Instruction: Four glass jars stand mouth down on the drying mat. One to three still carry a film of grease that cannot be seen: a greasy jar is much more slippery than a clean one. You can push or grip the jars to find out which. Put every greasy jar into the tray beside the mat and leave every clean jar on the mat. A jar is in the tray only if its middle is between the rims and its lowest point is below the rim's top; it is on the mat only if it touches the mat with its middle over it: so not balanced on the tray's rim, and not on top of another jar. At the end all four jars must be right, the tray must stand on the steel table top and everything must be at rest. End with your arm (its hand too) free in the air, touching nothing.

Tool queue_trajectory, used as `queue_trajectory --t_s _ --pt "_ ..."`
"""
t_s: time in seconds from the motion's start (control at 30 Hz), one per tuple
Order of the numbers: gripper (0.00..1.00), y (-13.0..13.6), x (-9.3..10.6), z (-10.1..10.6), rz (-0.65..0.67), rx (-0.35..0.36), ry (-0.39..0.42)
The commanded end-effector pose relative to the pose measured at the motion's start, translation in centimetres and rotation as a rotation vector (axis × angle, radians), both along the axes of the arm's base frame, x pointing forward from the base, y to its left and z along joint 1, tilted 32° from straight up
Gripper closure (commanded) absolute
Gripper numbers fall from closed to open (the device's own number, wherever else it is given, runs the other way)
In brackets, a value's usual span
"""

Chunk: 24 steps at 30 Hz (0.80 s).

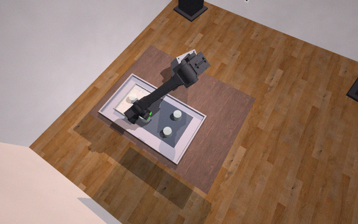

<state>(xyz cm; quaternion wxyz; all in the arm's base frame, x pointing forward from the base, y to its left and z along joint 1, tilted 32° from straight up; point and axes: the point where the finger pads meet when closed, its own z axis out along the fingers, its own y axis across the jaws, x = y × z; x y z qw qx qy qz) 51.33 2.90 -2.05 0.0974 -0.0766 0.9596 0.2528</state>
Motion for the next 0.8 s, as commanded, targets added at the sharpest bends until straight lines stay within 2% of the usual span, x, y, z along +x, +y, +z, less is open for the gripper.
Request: queue_trajectory --t_s 0.0,0.2,0.77 --pt "1.0 -1.8 -0.2 1.6 -0.017 -0.002 -0.024" --pt "1.0 -1.8 -0.2 1.6 -0.017 -0.002 -0.024" --pt "1.0 -6.0 0.9 -0.7 -0.017 -0.002 -0.024"
